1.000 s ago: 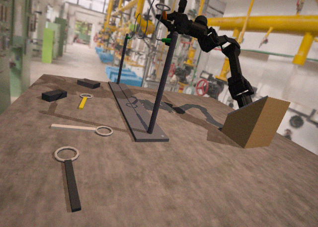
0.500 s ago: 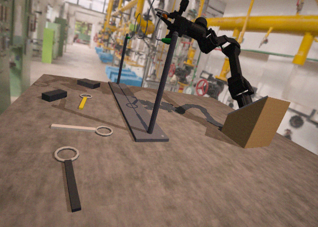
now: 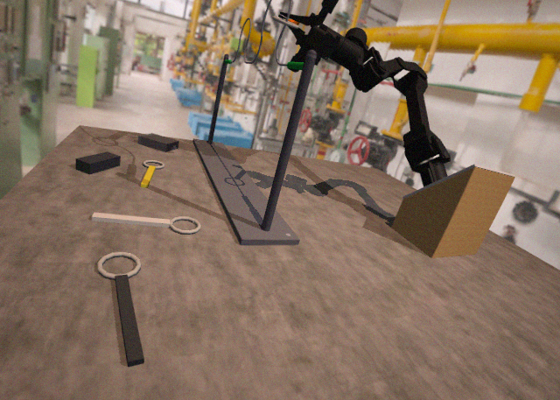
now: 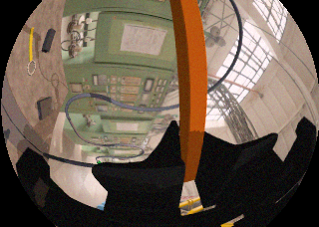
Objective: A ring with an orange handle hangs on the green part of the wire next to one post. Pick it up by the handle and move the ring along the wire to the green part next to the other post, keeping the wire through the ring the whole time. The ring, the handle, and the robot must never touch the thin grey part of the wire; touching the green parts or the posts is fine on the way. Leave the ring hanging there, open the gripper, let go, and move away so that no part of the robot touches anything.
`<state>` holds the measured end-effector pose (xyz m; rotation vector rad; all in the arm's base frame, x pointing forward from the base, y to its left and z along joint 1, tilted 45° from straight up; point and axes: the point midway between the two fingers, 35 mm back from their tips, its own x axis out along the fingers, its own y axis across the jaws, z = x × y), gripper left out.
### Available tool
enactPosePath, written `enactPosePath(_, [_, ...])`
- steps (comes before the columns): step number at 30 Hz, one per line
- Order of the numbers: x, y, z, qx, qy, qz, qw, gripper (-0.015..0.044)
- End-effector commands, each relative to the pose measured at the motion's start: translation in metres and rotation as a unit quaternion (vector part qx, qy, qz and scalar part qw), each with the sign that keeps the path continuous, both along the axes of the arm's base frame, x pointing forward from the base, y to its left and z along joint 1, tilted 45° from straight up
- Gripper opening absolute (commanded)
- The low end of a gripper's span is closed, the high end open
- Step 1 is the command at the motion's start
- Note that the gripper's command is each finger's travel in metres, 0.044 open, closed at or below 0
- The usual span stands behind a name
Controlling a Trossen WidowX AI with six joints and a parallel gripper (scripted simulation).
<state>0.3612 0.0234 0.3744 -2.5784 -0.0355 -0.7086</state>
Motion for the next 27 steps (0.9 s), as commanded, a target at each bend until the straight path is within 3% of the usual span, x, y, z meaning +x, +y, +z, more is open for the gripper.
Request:
enactPosePath(1, [0.000,0.000,-0.003,-0.023,0.002,-0.001,1.000,-0.0150])
enactPosePath(13, [0.000,-0.009,-0.005,-0.037,0.001,-0.002,0.999,-0.0150])
enactPosePath(27, [0.001,-0.039,-0.020,0.051,0.002,-0.001,0.999,-0.0150])
